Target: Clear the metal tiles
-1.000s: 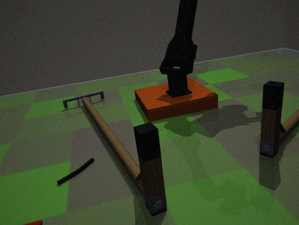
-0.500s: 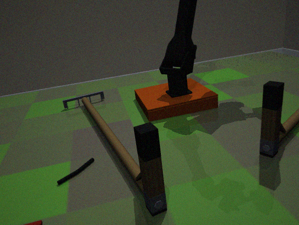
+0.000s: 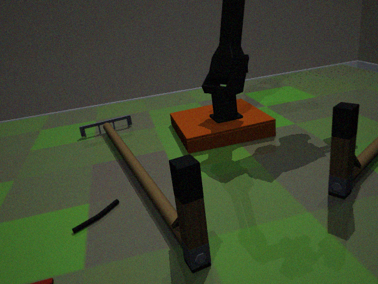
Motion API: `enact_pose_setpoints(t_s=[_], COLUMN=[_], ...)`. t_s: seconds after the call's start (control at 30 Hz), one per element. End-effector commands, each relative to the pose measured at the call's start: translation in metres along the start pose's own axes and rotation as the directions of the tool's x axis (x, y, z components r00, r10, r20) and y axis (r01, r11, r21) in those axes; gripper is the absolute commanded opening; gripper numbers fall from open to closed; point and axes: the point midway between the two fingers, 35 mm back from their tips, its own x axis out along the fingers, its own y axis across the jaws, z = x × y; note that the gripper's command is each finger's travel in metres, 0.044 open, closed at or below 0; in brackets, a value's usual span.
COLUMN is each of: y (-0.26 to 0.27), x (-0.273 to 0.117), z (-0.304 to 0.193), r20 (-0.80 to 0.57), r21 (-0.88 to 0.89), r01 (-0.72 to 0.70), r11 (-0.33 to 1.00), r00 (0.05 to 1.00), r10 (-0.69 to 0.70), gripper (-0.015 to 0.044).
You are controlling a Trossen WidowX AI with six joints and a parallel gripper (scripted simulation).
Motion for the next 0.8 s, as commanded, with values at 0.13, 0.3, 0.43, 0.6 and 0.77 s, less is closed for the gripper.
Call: enact_pose_setpoints(t_s=[0.13, 0.3, 0.43, 0.6, 0.77], y=[0.017, 0.027, 0.036, 0.046, 0.056], x=[-0.008, -0.016, -0.025, -0.037, -0.051], z=[-0.014, -0.023, -0.03, -0.04, -0.049], r20=[0.042, 0.063, 0.076, 0.09, 0.101], r21=[0.138, 0.226, 0.295, 0.382, 0.466], r01=[-0.122, -0.204, -0.268, -0.343, -0.408], r11=[0.983, 0.953, 0.917, 0.858, 0.785], r00=[0.992, 0.979, 0.963, 0.938, 0.906], r10=[0.117, 0.194, 0.257, 0.334, 0.411], gripper=[0.044, 0.044, 0.044, 0.044, 0.044])
